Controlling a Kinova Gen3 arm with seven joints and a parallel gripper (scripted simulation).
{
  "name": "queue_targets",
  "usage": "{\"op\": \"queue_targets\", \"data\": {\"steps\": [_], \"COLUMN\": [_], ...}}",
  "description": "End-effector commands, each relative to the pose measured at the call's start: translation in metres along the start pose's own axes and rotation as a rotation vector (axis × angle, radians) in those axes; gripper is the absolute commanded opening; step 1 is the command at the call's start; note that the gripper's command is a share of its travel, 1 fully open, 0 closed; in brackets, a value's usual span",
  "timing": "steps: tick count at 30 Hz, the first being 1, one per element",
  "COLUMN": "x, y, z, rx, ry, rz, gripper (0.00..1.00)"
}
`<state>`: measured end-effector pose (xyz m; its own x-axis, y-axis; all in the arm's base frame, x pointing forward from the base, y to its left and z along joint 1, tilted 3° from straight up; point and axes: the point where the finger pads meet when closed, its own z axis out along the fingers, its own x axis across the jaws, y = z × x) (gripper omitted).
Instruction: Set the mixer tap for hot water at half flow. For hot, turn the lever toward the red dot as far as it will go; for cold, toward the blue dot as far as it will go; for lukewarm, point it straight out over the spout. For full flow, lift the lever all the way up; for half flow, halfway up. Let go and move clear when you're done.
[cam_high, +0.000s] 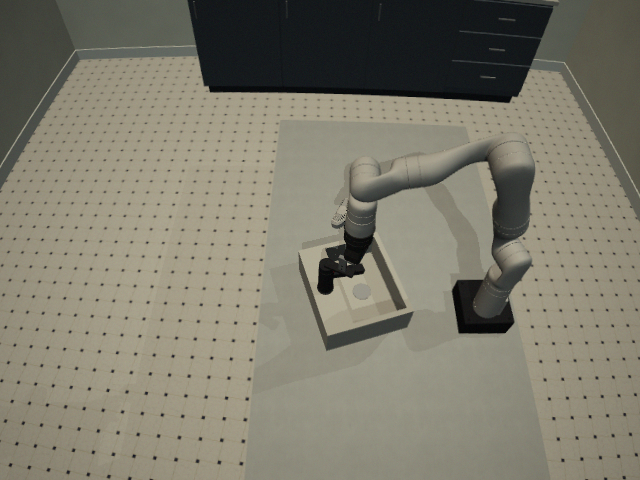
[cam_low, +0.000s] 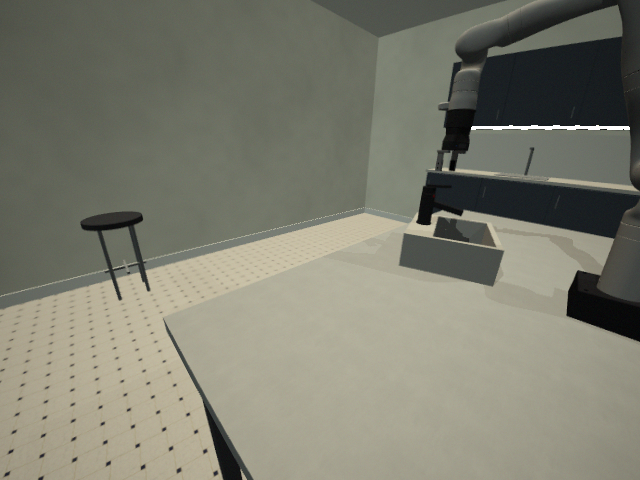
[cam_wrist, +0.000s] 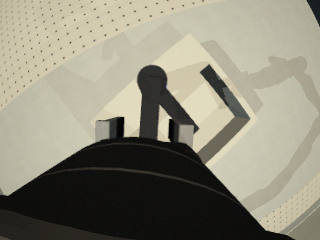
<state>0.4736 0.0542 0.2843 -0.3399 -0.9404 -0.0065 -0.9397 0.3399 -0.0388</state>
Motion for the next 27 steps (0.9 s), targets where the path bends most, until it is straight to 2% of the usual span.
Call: {"op": "queue_targets", "data": {"steps": [1,11,12,27], "x": [0.0003,0.0013,0.0013,0.0013], "y": [-0.0013,0.0003,0.0003,0.0003], "z": [-0.0091,-0.0105,-0.0105,-0.0105], "rx": [0.008,0.004,0.004,0.004], "ry": [-0.001,0.001,0.001,0.001], "rz": [0.007,0.007,0.007,0.007], "gripper": [1.00,1.00,0.00,0.00]}}
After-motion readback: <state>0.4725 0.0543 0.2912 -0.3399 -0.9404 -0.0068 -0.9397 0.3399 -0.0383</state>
